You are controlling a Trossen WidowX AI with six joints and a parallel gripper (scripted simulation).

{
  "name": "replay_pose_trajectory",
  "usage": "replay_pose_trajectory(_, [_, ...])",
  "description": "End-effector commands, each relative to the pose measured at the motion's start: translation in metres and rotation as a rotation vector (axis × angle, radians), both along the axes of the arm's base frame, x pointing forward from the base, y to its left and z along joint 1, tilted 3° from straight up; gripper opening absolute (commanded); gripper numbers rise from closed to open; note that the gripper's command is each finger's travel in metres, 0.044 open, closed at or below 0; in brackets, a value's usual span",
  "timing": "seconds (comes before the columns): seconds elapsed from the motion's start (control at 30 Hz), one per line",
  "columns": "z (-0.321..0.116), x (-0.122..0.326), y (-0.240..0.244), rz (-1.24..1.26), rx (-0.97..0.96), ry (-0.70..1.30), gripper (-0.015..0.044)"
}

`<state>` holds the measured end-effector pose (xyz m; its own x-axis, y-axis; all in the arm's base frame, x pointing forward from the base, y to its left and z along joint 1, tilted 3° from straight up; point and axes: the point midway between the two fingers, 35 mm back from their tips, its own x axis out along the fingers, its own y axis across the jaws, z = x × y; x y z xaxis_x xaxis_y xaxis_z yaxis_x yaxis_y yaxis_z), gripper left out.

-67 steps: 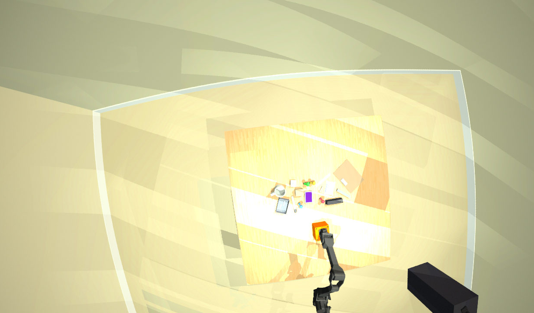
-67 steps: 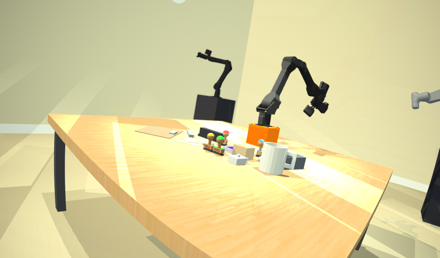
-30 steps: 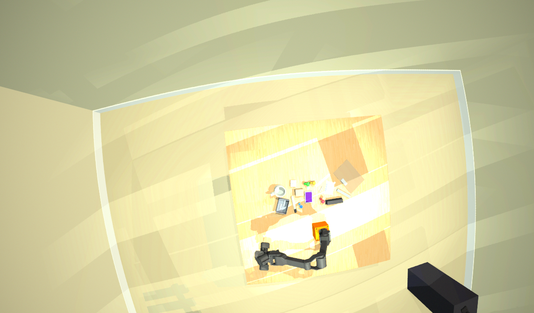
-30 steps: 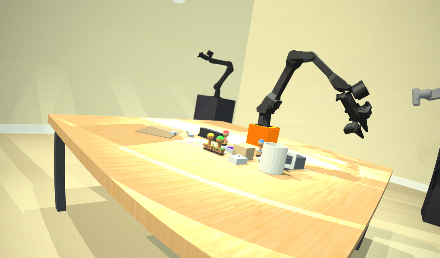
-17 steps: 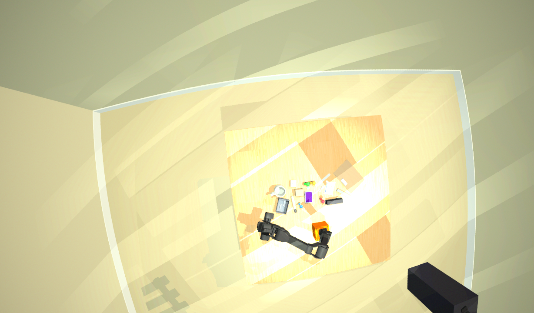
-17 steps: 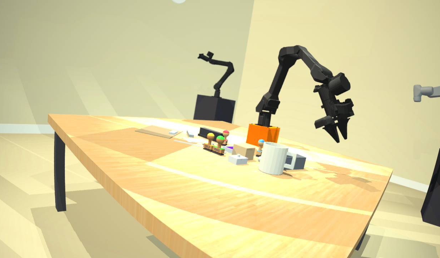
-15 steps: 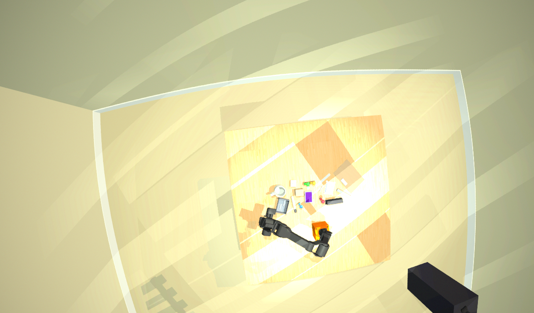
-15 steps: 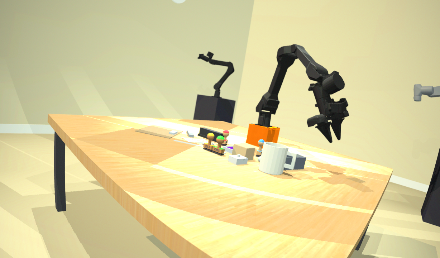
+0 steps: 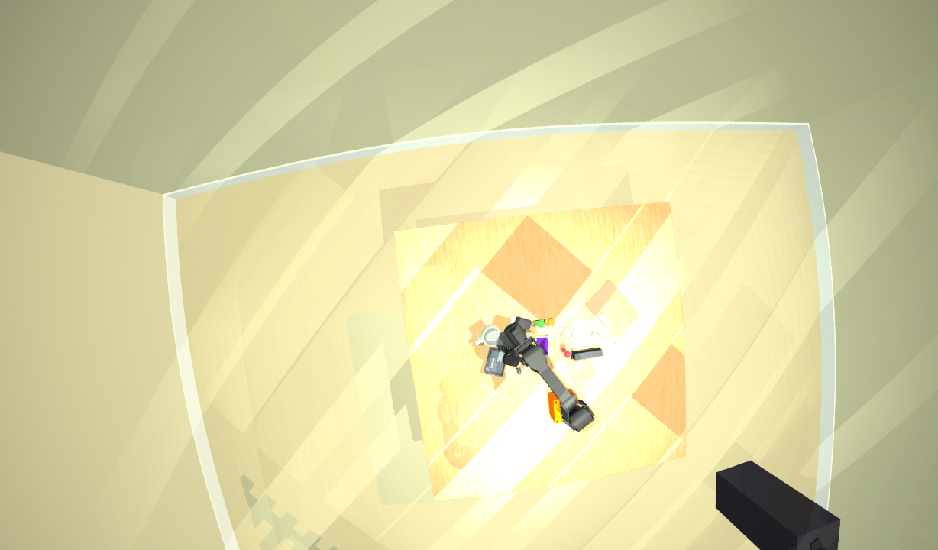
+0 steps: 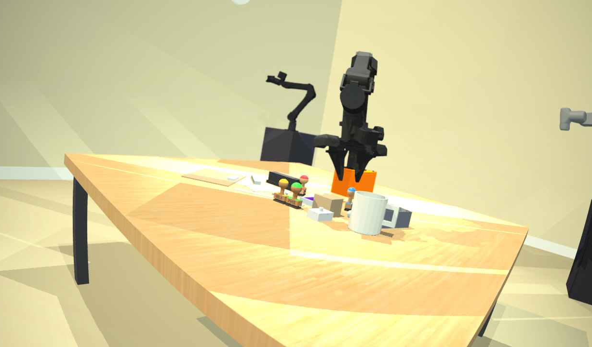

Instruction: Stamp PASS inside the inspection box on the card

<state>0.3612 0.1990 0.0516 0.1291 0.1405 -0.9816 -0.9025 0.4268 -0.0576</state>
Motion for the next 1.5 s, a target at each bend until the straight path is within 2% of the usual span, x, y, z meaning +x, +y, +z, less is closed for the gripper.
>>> replay_pose_trajectory(0.0, [0.000,0.018,-0.071,0.004,-0.101,0.025,0.0225])
replay_pose_trajectory(0.1, [0.000,0.023,-0.112,0.005,-0.156,0.058,0.0225])
replay_pose_trajectory(0.23, [0.000,0.024,-0.133,0.005,-0.178,0.076,0.0225])
replay_pose_trajectory(1.47, [-0.050,0.029,-0.136,0.005,-0.179,0.076,0.0225])
